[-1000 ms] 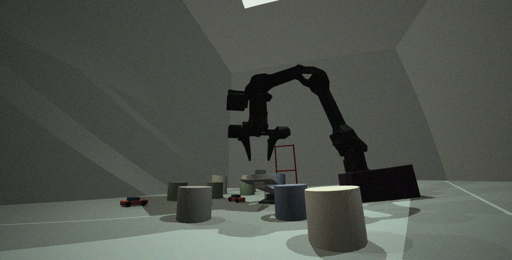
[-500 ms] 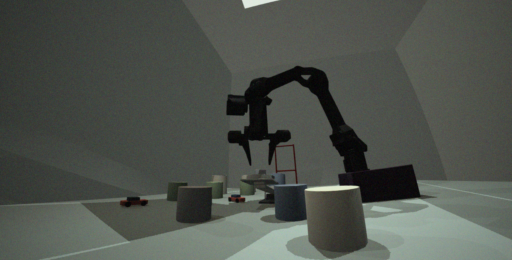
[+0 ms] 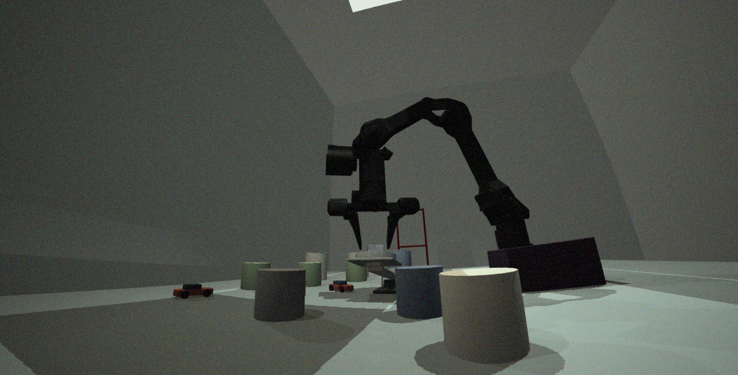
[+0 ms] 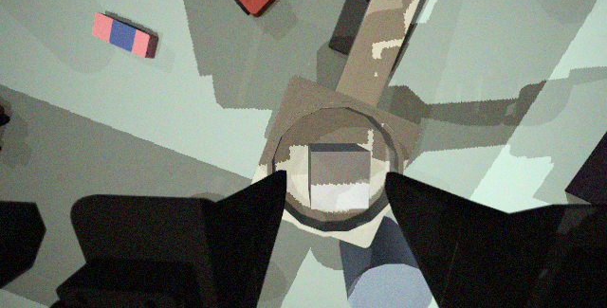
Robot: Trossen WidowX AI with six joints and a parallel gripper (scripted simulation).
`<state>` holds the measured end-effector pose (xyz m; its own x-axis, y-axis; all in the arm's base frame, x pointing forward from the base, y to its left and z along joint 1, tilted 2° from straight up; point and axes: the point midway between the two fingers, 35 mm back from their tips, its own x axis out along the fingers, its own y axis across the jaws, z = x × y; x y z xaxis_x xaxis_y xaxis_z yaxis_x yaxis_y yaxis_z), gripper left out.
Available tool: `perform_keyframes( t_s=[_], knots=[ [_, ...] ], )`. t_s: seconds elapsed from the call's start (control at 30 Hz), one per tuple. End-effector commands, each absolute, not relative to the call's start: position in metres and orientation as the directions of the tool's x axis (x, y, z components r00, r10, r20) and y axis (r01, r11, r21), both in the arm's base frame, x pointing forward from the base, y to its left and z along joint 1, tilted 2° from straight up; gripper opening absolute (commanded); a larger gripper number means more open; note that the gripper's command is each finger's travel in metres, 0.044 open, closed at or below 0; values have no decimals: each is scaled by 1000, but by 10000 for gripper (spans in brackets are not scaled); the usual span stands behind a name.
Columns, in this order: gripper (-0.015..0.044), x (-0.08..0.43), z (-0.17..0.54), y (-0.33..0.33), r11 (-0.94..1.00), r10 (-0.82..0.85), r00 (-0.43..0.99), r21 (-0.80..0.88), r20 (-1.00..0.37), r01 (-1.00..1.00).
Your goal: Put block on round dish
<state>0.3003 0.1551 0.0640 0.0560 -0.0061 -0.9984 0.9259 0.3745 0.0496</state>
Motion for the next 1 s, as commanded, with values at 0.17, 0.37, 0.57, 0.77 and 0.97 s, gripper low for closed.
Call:
perform_keyframes(
  t_s=[0.17, 0.37, 0.57, 0.77, 0.97],
  knots=[
    [260, 300, 50, 155, 372, -4, 54, 49, -999, 927],
    [155, 300, 49, 155, 372, -4, 54, 49, -999, 927],
    [115, 300, 49, 155, 372, -4, 54, 49, -999, 927],
    [0, 301, 62, 156, 372, -4, 55, 49, -999, 927],
    [0, 301, 96, 157, 372, -4, 55, 50, -998, 927]
  ],
)
